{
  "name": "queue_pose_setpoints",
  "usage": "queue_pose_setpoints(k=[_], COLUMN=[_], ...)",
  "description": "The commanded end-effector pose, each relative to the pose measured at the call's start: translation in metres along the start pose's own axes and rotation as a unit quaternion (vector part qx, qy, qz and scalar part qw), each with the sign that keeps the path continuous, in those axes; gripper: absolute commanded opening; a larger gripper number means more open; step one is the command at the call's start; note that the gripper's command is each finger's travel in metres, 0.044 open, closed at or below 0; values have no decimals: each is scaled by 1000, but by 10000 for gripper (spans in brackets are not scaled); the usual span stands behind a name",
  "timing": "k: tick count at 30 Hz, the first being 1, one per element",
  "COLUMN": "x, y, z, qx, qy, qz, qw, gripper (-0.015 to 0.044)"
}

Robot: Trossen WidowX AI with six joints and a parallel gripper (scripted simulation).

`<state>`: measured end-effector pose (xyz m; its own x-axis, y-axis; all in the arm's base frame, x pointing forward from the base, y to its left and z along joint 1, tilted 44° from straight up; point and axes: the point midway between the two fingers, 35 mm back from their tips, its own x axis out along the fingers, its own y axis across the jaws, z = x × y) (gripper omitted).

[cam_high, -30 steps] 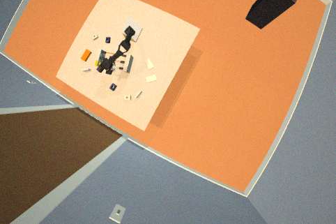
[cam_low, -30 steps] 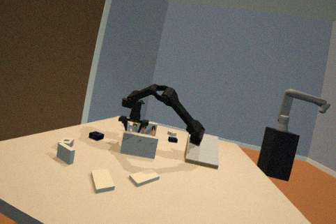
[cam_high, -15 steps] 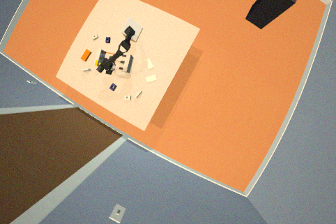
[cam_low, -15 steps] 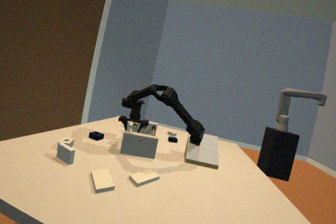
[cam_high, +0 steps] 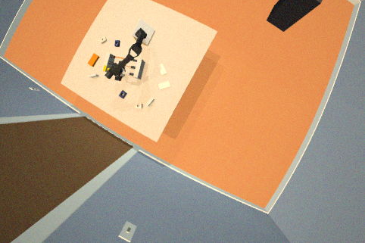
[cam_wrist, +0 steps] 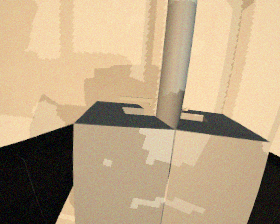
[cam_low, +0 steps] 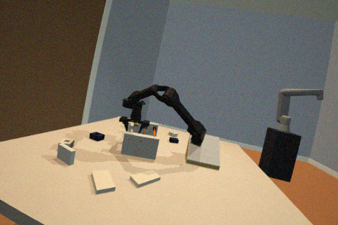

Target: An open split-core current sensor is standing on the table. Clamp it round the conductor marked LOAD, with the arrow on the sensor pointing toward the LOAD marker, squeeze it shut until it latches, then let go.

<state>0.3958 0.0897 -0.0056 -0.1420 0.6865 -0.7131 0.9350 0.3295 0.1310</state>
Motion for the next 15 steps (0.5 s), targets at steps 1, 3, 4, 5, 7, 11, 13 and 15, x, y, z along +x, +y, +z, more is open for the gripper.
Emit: queue_pose_setpoints(k=[1,3,4,5,7,11,13,15], x=[0,0,0,0,0,0,0,0], y=[0,0,0,0,0,0,0,0], z=[0,0,0,0,0,0,0,0], qx=[0,0,0,0,0,0,0,0], qy=[0,0,0,0,0,0,0,0], qz=[0,0,0,0,0,0,0,0], qw=[1000,1000,1000,1000,1000,1000,1000,1000], gripper=[0,0,26,53,105,210,263,315])
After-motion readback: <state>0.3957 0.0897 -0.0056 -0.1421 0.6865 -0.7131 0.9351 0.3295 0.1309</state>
